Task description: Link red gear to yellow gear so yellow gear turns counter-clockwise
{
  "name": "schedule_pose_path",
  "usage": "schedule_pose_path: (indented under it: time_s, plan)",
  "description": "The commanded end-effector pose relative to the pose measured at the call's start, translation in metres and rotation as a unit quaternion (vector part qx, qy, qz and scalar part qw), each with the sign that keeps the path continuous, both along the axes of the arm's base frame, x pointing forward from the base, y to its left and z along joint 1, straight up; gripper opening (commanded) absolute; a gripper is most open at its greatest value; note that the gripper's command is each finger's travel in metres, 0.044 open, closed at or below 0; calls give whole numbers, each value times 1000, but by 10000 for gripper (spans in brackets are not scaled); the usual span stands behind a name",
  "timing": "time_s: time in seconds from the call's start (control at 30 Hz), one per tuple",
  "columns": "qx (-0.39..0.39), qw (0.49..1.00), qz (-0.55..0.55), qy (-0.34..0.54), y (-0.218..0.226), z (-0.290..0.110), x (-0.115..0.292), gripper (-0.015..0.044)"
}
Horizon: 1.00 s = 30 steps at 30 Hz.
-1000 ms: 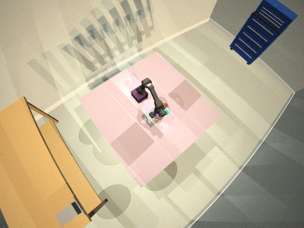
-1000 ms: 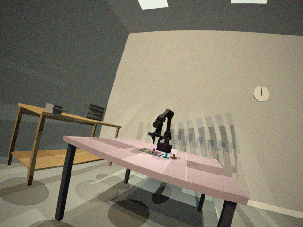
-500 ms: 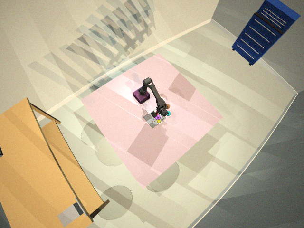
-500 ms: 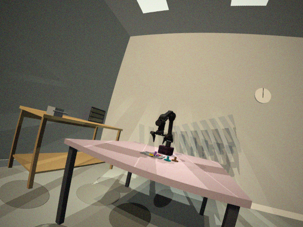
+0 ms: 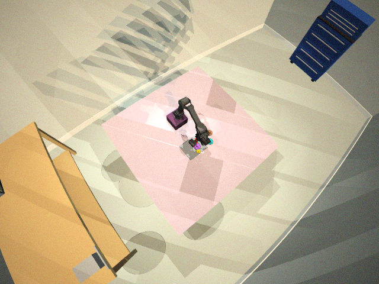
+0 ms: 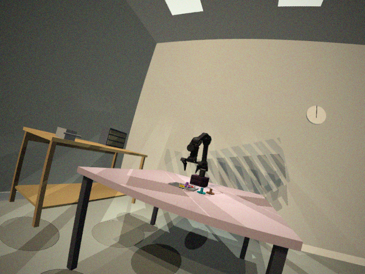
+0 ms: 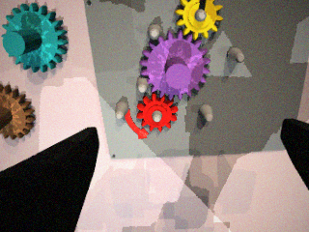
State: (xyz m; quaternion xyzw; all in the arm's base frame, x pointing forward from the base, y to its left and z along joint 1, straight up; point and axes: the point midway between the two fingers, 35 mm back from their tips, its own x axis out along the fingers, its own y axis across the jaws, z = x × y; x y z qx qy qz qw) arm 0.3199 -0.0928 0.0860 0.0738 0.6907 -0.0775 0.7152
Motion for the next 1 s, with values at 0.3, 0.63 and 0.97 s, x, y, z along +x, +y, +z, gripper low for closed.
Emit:
schedule_pose_path:
  time_s: [0.3,0.63,0.97]
  plan:
    - [0,1000,0,0,0,0,0,440]
    - [0,1000,0,0,0,0,0,440]
    - [6,999,33,-2,93,9,6,440]
